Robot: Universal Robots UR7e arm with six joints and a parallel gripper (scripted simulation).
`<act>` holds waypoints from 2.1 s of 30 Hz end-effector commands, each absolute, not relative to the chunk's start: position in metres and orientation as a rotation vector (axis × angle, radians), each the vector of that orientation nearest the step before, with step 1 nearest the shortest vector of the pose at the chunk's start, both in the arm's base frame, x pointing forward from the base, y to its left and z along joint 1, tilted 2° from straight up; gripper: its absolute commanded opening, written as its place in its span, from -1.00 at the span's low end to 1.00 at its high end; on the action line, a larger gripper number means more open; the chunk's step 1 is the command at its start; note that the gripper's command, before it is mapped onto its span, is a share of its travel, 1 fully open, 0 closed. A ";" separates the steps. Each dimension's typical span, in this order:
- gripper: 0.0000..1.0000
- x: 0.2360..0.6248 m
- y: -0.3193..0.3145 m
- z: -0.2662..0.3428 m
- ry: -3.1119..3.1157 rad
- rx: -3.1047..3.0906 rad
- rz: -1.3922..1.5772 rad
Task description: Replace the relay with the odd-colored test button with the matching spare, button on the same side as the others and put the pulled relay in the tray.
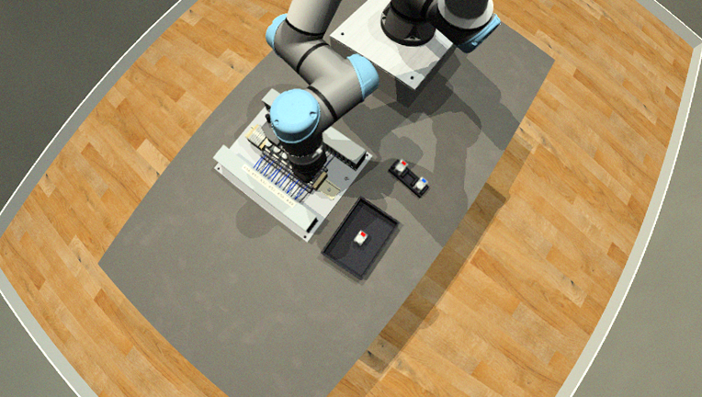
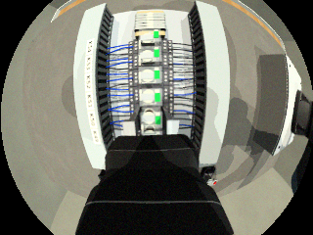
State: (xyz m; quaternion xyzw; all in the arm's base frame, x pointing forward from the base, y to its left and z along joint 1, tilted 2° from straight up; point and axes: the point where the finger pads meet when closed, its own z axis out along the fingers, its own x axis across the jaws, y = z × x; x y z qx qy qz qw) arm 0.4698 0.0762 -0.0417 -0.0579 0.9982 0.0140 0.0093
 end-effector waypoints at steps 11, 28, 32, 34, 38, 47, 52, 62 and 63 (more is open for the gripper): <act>-1.00 0.470 0.076 -0.042 3.116 -0.181 0.044; -1.00 0.470 0.076 -0.047 3.116 -0.181 0.043; -1.00 0.470 0.076 -0.047 3.116 -0.181 0.043; -1.00 0.470 0.076 -0.047 3.116 -0.181 0.043; 1.00 0.470 0.076 -0.046 3.115 -0.180 0.041; 1.00 0.470 0.076 -0.046 3.115 -0.180 0.041; 1.00 0.470 0.076 -0.046 3.115 -0.180 0.041; 1.00 0.470 0.076 -0.046 3.115 -0.180 0.041; 1.00 0.470 0.076 -0.046 3.115 -0.180 0.041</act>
